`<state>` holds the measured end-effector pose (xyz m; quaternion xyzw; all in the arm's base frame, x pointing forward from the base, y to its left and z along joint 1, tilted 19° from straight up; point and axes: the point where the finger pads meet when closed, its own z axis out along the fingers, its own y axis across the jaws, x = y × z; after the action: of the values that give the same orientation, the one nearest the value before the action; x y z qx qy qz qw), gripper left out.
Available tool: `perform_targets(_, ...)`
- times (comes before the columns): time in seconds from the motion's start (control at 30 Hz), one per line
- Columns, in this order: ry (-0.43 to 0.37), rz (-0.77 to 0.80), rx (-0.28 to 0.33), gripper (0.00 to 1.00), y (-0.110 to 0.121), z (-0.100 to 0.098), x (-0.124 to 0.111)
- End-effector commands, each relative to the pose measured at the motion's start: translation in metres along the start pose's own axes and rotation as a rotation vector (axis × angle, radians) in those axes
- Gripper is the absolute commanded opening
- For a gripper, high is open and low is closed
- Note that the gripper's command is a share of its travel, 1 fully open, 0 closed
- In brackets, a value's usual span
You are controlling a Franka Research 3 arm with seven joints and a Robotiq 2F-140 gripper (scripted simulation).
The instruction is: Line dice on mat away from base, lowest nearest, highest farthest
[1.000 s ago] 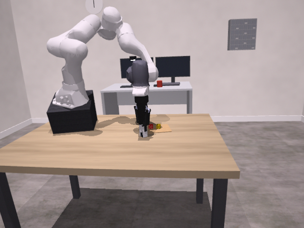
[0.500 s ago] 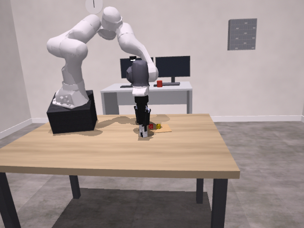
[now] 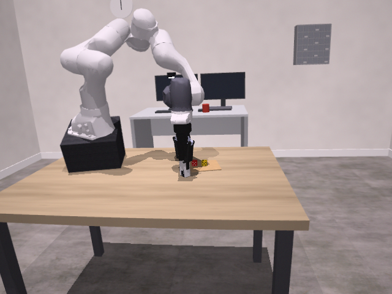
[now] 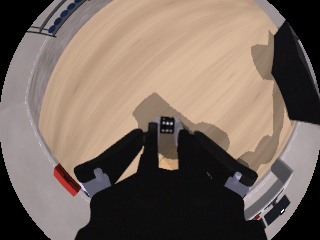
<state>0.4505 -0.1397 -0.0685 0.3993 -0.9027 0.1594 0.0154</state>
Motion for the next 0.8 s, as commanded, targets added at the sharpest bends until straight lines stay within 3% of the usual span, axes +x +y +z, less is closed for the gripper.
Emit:
perform_targets(0.0, 0.0, -0.005, 0.003, 0.13, -0.001, 0.001, 0.0)
perform_targets(0.2, 0.0, -0.005, 0.003, 0.13, -0.001, -0.007, 0.0)
perform_targets(0.47, 0.0, -0.005, 0.003, 0.13, -0.001, -0.061, 0.0)
perform_targets(0.53, 0.0, -0.005, 0.003, 0.13, -0.001, -0.061, 0.0)
perform_targets(0.77, 0.0, -0.005, 0.003, 0.13, 0.0, -0.096, 0.0)
